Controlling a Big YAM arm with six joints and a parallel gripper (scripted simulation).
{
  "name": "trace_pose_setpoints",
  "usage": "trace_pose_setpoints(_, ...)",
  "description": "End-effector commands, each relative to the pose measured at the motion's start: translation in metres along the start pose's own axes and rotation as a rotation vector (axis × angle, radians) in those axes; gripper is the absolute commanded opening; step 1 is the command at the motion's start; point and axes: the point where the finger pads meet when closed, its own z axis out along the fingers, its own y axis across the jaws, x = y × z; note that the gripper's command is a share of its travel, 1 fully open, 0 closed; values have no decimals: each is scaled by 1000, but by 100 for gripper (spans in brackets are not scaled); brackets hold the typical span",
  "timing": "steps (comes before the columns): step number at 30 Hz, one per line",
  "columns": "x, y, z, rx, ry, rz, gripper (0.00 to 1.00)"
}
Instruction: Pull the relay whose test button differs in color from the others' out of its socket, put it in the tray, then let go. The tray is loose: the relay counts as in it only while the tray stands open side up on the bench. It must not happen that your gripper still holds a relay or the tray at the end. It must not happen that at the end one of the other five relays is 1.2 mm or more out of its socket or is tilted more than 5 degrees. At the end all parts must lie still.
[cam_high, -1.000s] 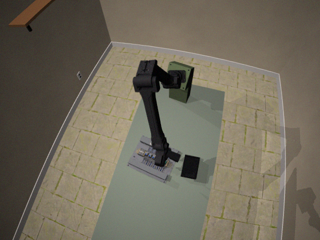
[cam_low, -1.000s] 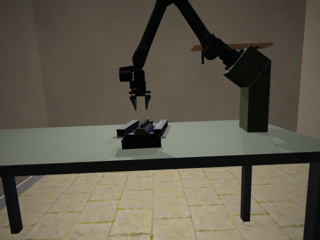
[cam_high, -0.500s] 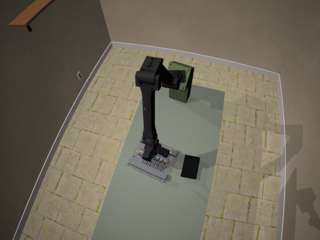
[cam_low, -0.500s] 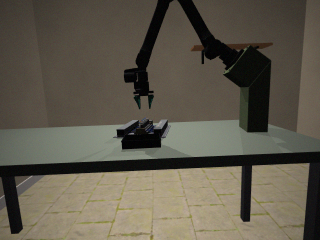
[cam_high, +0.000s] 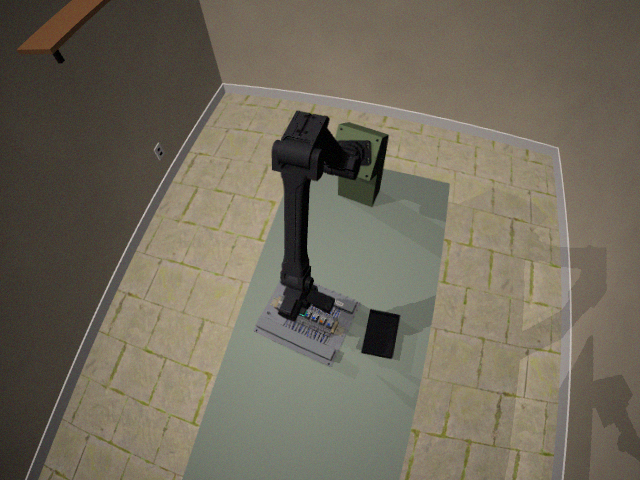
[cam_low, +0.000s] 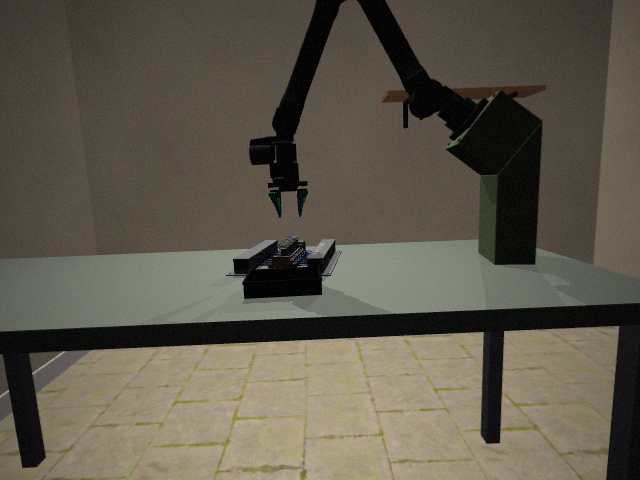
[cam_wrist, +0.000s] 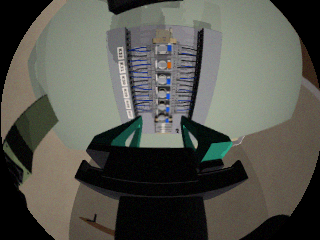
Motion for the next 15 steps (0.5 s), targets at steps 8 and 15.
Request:
trace_pose_setpoints(8, -2, -17, -9, 44, -7, -5, 59)
trace_pose_setpoints(15, -3, -17, -10, 45, -8, -4, 59)
